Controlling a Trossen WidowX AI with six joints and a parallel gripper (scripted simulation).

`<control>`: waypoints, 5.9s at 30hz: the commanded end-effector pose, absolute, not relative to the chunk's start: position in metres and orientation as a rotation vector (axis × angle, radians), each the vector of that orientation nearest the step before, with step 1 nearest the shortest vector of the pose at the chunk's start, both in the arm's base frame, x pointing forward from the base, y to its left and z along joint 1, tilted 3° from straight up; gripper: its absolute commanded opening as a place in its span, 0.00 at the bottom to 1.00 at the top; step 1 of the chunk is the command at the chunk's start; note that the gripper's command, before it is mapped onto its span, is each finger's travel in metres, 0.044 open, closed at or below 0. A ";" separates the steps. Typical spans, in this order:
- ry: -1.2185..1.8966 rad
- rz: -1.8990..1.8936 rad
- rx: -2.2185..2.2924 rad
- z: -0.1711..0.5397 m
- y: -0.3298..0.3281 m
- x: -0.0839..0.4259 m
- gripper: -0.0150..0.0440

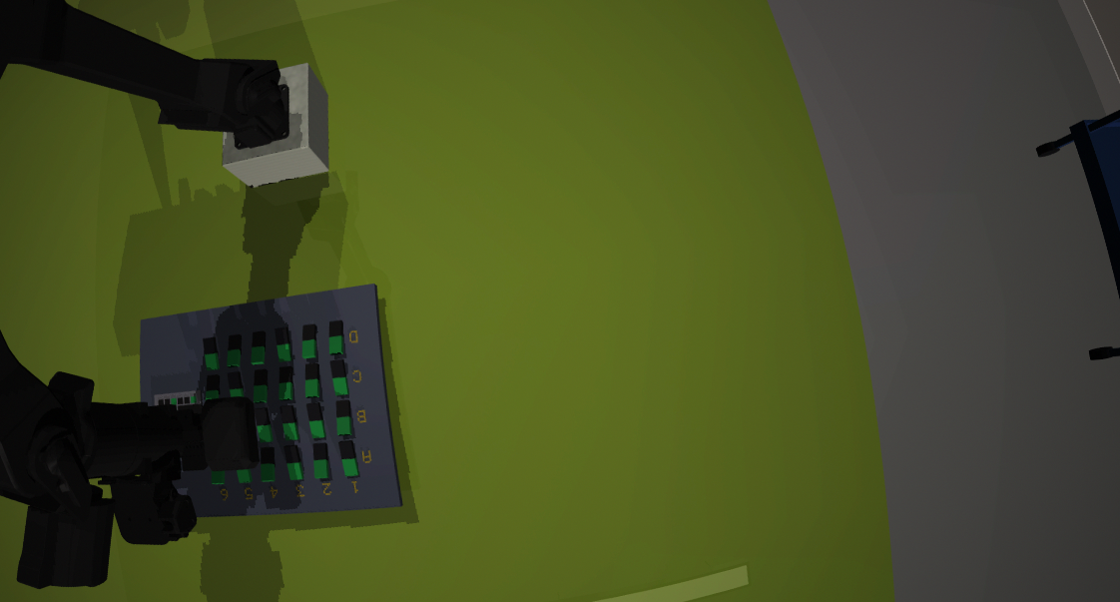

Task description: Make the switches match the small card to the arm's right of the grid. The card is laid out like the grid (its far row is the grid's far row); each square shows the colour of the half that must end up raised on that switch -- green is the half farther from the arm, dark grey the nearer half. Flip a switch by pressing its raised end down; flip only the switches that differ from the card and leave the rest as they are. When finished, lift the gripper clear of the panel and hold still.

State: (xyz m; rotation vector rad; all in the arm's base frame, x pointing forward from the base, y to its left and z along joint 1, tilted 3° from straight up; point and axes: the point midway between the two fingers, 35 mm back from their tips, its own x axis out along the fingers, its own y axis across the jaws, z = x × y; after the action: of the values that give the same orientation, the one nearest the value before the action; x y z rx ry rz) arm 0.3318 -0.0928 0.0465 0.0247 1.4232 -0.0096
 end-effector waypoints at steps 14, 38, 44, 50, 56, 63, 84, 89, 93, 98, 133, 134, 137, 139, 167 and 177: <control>1.424 -0.012 0.023 0.045 -0.093 0.332 0.25; 1.424 -0.012 0.023 0.042 -0.093 0.332 0.25; 1.424 -0.012 0.023 0.042 -0.093 0.332 0.25; 1.424 -0.012 0.023 0.041 -0.093 0.333 0.25; 1.424 -0.012 0.023 0.040 -0.093 0.333 0.25; 1.418 -0.010 0.024 0.054 -0.093 0.331 0.25; 1.404 -0.002 0.035 0.095 0.058 0.268 0.25; 1.402 -0.002 0.036 0.093 0.060 0.267 0.25; 1.379 -0.002 0.036 0.062 0.061 0.271 0.25; 1.377 -0.002 0.036 0.060 0.061 0.271 0.25; 1.377 -0.002 0.035 0.037 0.061 0.275 0.25; 1.377 -0.002 0.035 0.037 0.061 0.275 0.25; 1.377 -0.002 0.035 0.036 0.061 0.275 0.25; 1.377 -0.002 0.035 0.036 0.061 0.275 0.25; 1.377 -0.002 0.035 0.033 0.062 0.276 0.25; 1.377 -0.002 0.035 0.031 0.062 0.276 0.25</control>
State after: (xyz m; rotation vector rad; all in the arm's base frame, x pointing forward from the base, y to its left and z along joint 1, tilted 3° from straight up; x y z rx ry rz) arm 0.2760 0.0620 0.0319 0.0353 1.3781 0.0017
